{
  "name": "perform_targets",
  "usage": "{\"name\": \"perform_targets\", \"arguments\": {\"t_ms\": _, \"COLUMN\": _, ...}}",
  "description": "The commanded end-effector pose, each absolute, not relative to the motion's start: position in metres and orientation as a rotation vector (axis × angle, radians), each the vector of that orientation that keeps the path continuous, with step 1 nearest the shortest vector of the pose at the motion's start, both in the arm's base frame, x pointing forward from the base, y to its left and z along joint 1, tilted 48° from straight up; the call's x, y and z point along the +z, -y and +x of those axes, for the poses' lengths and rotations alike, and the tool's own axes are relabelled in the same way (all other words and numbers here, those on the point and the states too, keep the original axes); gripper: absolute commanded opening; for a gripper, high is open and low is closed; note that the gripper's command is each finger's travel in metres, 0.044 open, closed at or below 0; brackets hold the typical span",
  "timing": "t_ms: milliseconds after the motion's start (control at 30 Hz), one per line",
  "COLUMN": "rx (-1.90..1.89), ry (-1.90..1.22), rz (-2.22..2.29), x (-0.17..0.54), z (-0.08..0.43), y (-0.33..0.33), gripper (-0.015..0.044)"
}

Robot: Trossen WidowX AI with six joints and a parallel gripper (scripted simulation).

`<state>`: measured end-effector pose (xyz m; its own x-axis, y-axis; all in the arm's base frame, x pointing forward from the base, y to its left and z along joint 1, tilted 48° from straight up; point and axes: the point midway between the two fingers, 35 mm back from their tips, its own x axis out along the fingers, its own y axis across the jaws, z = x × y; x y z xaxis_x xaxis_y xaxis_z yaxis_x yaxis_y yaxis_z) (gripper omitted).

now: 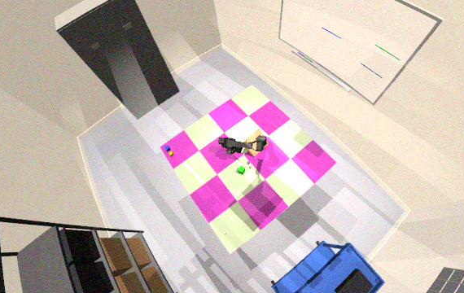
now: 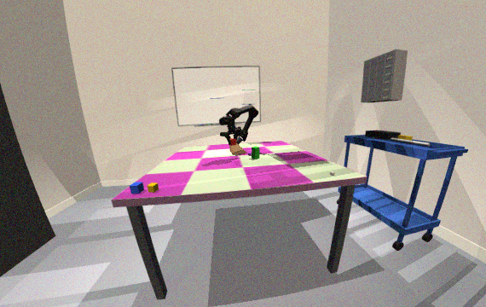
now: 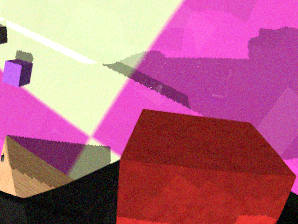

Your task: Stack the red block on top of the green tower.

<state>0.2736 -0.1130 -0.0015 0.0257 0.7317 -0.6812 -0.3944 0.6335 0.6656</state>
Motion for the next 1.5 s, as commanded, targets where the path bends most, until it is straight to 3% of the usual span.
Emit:
{"name": "perform_targets", "arguments": {"t_ms": 0, "rx": 0.895, "ry": -1.270, "rz": 0.317, "x": 0.004, "z": 0.277, "y": 0.113, "gripper": 0.0000}}
{"name": "perform_targets", "arguments": {"t_ms": 733, "rx": 0.901, "ry": -1.264, "rz": 0.323, "x": 0.129, "z": 0.334, "y": -0.002, "gripper": 0.0000}}
{"name": "perform_targets", "arguments": {"t_ms": 1467, "rx": 0.903, "ry": -1.263, "rz": 0.325, "x": 0.114, "z": 0.335, "y": -0.024, "gripper": 0.0000}}
